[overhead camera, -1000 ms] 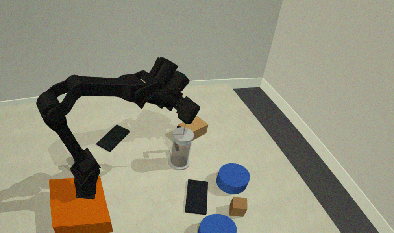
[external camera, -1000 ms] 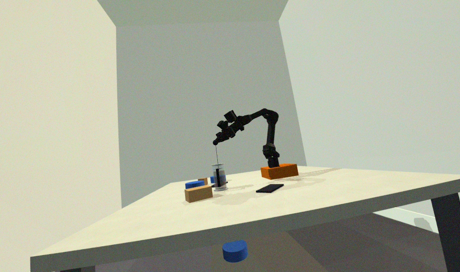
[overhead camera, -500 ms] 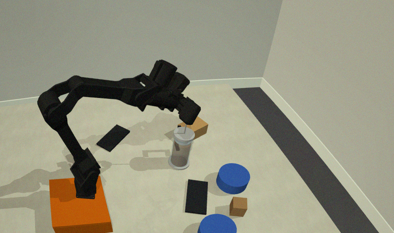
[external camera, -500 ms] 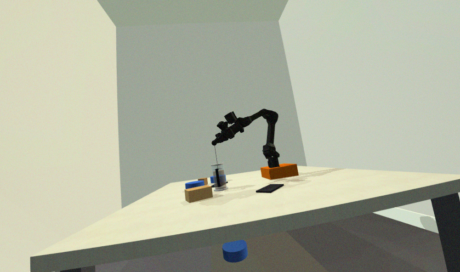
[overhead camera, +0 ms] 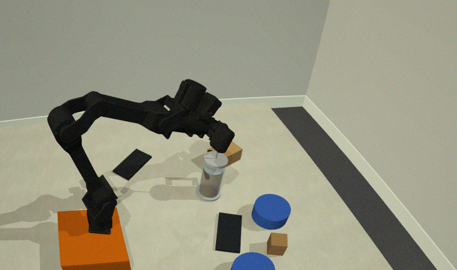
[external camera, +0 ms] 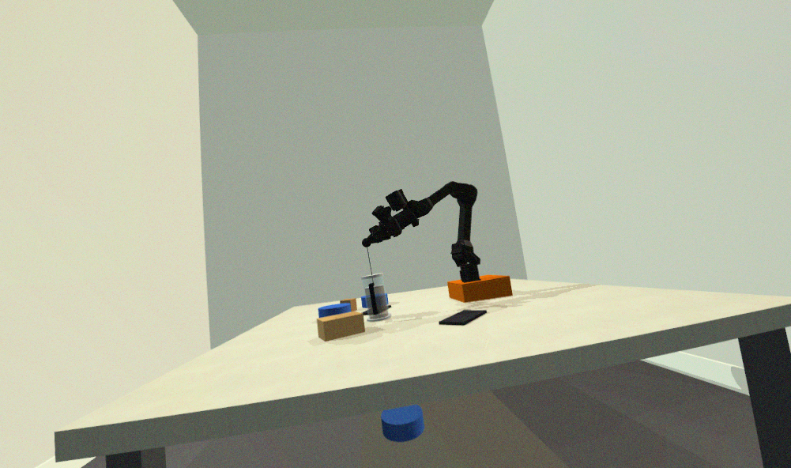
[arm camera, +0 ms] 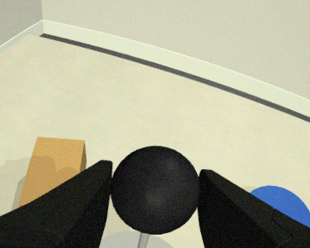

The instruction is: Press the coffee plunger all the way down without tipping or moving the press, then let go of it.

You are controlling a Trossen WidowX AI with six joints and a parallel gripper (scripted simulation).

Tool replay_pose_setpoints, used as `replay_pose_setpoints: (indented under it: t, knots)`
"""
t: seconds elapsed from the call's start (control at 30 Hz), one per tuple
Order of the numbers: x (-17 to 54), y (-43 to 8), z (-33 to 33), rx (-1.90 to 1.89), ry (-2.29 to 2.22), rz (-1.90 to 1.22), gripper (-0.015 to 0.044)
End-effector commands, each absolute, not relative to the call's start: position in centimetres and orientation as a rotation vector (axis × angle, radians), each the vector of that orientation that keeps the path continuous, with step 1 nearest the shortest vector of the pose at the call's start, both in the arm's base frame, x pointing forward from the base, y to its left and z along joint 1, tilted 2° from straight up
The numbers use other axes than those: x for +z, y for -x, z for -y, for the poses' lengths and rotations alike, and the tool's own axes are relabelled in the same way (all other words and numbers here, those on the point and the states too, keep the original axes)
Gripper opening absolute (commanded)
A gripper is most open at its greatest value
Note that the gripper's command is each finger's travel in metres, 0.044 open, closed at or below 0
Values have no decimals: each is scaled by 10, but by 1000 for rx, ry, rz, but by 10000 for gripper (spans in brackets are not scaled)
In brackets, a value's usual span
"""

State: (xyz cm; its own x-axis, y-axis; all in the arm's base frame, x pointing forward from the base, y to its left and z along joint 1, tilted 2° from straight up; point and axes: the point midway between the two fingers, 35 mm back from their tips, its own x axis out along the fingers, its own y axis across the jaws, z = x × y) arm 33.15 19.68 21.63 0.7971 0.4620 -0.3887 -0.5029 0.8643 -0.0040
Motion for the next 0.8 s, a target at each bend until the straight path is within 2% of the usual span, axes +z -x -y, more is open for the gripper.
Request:
replay_pose_setpoints:
  t: [0.0, 0.77]
  knots:
    - [185, -330, -196, 520, 133, -457, 125]
    - [147, -337, -200, 520, 133, -456, 125]
